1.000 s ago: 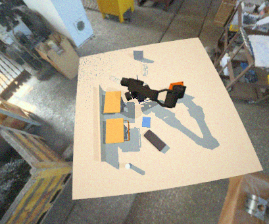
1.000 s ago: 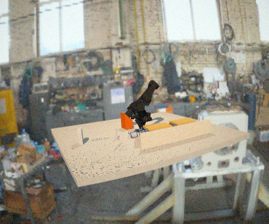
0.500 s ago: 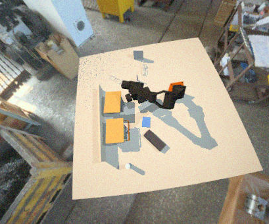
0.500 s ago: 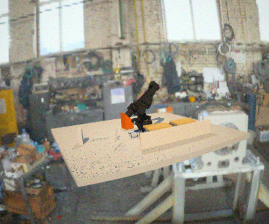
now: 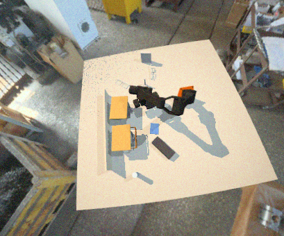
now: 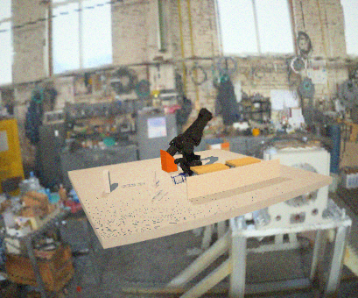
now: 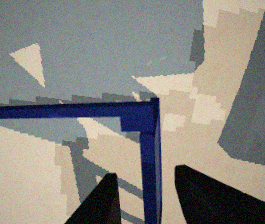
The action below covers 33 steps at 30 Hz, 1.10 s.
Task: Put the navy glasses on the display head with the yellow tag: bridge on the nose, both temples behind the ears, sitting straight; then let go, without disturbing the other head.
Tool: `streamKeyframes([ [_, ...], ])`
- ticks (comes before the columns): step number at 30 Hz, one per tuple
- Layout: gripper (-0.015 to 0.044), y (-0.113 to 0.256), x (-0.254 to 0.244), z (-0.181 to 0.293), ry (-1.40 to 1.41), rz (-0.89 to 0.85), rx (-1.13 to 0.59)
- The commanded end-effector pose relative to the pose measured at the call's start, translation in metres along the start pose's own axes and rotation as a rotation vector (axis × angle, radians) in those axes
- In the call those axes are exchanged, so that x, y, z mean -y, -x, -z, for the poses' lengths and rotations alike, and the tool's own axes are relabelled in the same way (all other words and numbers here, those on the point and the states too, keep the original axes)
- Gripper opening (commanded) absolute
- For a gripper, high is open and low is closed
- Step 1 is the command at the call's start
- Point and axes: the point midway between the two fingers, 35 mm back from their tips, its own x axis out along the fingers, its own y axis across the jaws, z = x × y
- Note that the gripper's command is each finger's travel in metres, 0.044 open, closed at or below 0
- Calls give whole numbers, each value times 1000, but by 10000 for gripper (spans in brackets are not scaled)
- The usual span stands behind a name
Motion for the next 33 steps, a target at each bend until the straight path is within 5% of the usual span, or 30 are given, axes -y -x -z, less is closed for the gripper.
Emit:
streamKeyframes([
  [1,120,-1,-4,0,-4,0,4],
  [20,0,0,-1,0,-2,0,0],
  [33,0,35,2,3,-4,0,-6],
])
